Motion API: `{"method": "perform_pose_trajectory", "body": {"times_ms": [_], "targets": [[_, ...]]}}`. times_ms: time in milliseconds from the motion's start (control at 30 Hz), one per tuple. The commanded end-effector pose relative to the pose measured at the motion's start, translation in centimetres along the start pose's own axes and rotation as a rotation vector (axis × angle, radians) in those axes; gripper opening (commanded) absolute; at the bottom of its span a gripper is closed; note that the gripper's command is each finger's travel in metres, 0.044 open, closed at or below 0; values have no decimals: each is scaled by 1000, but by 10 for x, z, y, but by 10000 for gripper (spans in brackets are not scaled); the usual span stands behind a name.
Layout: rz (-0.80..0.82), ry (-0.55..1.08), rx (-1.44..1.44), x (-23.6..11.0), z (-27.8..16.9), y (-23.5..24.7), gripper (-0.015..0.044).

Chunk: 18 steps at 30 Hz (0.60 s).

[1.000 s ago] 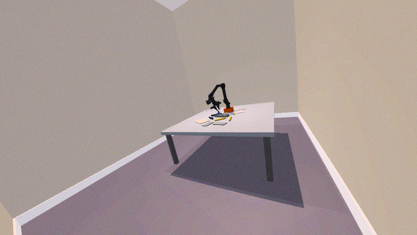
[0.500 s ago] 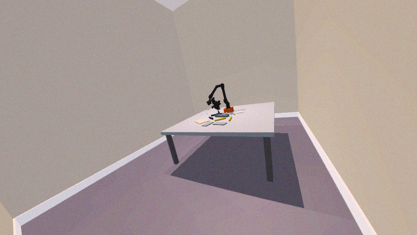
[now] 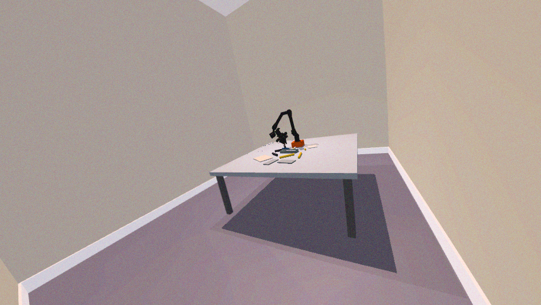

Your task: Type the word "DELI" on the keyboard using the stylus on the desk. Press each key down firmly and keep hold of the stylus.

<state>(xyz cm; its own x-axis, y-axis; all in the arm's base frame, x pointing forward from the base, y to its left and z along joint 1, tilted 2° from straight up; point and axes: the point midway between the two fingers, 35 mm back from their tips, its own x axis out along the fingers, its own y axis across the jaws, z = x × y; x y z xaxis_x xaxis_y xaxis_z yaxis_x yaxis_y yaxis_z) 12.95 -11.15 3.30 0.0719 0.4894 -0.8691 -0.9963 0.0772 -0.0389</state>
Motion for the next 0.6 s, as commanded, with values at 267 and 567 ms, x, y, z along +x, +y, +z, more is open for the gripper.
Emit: {"method": "perform_pose_trajectory", "body": {"times_ms": [267, 567], "targets": [[-2, -5, -3, 10, -3, -2, 150], [-2, -5, -2, 16, -7, -1, 150]]}}
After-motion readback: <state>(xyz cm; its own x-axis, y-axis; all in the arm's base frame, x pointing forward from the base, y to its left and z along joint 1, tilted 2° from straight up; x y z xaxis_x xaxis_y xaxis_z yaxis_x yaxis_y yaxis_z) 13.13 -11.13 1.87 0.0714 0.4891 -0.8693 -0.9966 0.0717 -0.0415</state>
